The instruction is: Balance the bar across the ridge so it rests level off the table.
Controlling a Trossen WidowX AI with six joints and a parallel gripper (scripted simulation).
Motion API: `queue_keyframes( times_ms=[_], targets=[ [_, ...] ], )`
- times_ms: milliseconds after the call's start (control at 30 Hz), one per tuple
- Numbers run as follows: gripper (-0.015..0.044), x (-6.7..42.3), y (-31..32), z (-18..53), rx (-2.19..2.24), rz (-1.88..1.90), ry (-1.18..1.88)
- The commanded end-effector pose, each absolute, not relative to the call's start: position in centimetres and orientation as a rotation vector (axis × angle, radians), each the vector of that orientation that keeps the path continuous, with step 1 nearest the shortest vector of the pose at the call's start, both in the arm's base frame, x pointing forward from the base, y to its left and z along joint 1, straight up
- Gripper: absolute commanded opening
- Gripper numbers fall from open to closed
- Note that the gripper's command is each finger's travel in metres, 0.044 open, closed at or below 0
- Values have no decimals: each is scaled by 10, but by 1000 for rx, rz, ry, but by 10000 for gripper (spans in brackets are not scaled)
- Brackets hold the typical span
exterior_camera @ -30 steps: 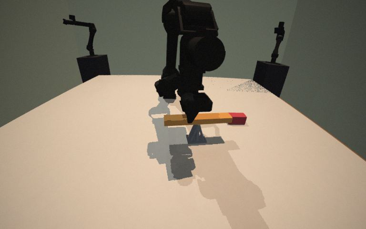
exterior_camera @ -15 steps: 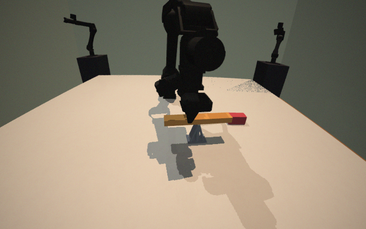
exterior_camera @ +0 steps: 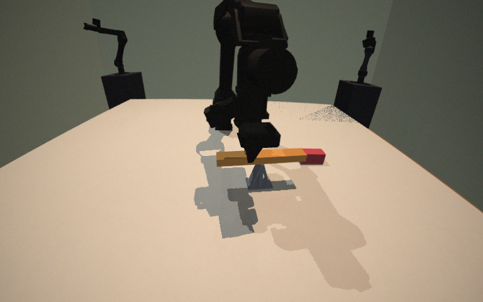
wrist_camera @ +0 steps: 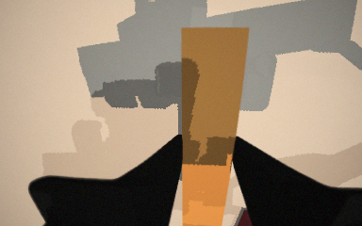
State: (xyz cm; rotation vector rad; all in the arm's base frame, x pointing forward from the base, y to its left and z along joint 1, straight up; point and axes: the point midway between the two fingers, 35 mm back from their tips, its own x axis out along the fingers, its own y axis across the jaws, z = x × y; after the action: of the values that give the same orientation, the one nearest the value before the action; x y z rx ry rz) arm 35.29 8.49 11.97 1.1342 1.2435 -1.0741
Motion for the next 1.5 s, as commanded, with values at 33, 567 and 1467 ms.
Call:
queue_keyframes(
  times_ms=[33,567,1467],
  targets=[
    [167,353,85,119,1134,-1075,1244],
    [169,353,85,119,1134,-1075,1244],
    [185,353,85,119,1134,-1075,1244]
  ],
)
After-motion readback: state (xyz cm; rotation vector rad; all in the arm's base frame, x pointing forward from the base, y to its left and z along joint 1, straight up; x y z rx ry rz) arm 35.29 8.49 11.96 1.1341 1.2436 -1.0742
